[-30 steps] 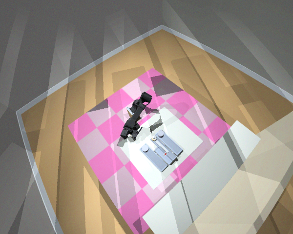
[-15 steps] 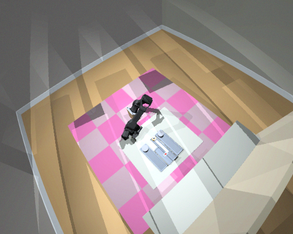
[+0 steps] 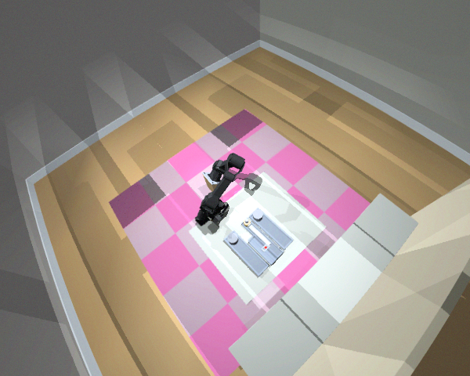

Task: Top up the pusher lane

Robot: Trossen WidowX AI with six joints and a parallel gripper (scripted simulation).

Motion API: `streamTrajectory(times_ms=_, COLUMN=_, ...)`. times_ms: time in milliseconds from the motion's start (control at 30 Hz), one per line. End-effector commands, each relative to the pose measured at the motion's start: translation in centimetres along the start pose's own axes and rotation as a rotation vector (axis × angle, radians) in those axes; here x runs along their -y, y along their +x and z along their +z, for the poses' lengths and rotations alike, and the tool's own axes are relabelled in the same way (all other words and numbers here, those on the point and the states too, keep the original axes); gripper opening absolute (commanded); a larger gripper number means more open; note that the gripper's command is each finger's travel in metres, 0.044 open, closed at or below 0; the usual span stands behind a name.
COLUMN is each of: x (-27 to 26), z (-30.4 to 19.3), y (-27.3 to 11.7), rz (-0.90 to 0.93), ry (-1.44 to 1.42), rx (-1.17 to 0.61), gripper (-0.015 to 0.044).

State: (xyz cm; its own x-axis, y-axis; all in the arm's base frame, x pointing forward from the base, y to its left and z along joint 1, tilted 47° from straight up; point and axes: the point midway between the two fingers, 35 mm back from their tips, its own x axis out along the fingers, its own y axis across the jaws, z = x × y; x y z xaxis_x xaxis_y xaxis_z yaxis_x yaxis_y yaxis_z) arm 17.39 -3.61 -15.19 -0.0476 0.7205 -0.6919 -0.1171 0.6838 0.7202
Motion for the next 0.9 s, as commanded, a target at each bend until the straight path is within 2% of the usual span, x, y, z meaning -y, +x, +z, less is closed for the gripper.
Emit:
streamTrajectory(times_ms=0, x=0.0, z=0.1, y=0.0, rz=0.001, ry=0.003, rx=0.004, gripper=0.0171)
streamTrajectory(times_ms=100, x=0.0, z=0.1, y=0.0, rz=0.001, ry=0.003, rx=0.004, gripper=0.0151)
streamTrajectory(times_ms=300, x=0.6, z=0.1, y=-1.5, rz=-0.023, ry=0.041, rx=-0.006, gripper=0.0)
streamTrajectory(times_ms=733, x=0.1, z=0.9, y=-10.3, rz=-0.005, ry=0.007, rx=0.002, gripper=0.0)
streamTrajectory(times_ms=867, x=0.0, z=1.0, y=-10.8, rz=-0.004, ry=0.005, rx=0.003, gripper=0.0)
